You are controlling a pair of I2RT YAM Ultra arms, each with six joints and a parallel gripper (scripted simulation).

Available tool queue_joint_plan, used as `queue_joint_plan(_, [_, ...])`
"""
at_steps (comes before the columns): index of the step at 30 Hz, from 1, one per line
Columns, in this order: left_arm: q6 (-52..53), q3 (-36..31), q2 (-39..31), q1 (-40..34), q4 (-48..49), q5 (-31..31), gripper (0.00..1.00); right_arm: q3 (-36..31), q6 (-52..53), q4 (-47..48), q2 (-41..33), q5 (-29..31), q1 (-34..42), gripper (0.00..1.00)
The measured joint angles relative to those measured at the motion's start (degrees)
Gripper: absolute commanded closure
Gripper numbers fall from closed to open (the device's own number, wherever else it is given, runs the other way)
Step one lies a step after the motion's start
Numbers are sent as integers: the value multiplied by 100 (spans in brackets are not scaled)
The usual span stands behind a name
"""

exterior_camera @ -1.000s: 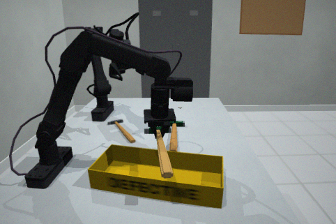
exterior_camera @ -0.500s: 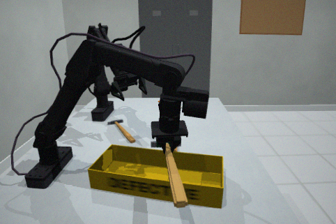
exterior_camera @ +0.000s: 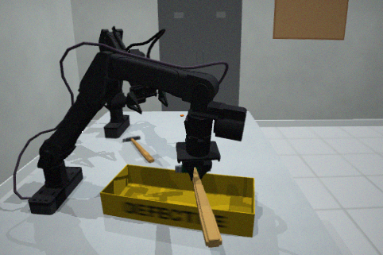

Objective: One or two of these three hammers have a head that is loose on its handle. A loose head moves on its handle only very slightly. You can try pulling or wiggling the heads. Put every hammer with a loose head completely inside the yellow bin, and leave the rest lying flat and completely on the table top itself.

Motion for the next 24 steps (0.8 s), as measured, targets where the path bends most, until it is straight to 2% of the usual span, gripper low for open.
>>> queue_joint_plan(12, [0, 0, 0, 0, 2, 0, 0, 195, 111, -118, 42, 11, 0, 87])
queue_joint_plan(19, [0, 0, 0, 0, 2, 0, 0, 120, 1049, 173, 24, -83, -42, 87])
queue_joint_plan(24, [0, 0, 0, 0, 2, 0, 0, -457, 2144, 533, -133, -136, -83, 87])
